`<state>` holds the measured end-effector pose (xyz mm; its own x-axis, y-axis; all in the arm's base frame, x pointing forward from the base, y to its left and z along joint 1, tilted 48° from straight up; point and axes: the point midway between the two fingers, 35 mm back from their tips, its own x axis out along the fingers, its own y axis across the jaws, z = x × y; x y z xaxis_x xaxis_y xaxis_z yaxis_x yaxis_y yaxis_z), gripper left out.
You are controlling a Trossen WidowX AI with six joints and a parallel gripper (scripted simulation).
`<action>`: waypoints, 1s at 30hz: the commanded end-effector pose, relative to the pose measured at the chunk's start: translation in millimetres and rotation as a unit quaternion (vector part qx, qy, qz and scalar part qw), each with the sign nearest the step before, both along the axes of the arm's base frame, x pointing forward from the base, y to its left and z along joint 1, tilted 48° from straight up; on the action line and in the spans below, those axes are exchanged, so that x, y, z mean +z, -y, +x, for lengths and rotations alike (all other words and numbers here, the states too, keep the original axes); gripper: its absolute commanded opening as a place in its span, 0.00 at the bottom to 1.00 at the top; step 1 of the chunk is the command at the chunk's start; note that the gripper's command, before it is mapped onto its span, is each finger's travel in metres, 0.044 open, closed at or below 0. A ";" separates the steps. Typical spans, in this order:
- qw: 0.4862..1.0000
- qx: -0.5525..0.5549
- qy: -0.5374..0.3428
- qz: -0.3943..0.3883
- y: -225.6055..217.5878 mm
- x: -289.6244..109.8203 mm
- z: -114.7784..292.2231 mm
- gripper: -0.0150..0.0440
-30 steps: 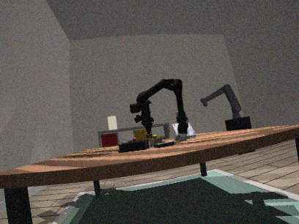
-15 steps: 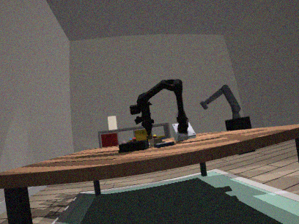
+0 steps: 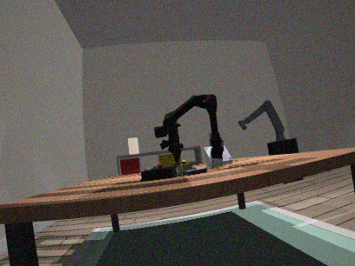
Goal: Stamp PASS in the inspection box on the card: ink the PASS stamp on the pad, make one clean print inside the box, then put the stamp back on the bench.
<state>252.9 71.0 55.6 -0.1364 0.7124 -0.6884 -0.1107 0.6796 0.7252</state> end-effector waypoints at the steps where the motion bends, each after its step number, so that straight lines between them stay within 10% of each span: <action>1: 1.000 -0.001 -0.001 0.001 -2.5 -1.6 -1.3 0.25; 30: 1.000 0.000 0.000 0.003 -12.5 -10.3 -4.2 0.25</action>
<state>248.6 82.7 45.3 -0.1397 0.7141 -0.6860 -0.1127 0.6769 0.7274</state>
